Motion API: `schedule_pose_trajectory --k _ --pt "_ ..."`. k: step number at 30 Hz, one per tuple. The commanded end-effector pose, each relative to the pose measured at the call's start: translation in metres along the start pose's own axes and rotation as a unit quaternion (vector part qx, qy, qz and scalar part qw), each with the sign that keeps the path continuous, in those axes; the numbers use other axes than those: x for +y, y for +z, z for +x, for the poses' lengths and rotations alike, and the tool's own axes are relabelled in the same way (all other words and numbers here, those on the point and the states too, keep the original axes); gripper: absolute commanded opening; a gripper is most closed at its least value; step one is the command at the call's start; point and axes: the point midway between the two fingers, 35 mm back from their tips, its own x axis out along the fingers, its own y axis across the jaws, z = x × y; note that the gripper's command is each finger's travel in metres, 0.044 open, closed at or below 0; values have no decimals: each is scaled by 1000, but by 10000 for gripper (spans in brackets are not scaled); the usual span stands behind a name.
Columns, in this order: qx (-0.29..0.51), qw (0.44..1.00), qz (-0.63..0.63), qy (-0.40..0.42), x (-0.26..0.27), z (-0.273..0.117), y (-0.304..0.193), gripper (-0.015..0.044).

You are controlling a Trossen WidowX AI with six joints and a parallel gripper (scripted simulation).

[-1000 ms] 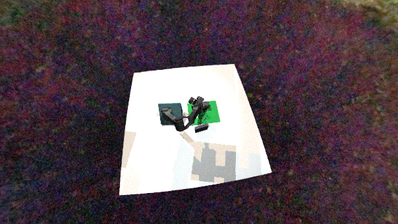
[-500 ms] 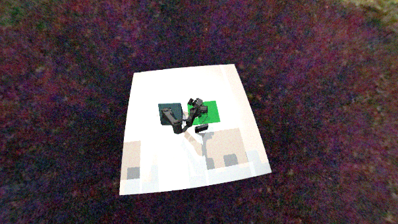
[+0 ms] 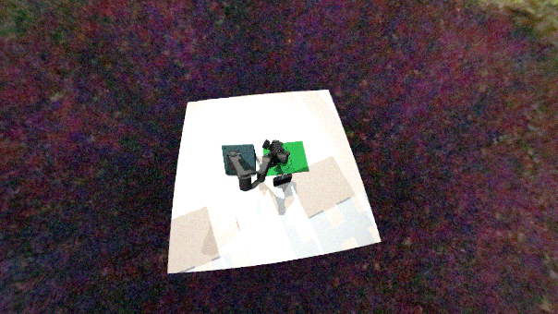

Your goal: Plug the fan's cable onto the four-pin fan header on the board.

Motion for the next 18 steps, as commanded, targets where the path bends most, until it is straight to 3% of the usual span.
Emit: schedule_pose_trajectory --k 1,18 --pt "-24 1000 -11 -8 1 -4 0 0" --pt "-112 990 -62 -64 -2 -26 2 0"
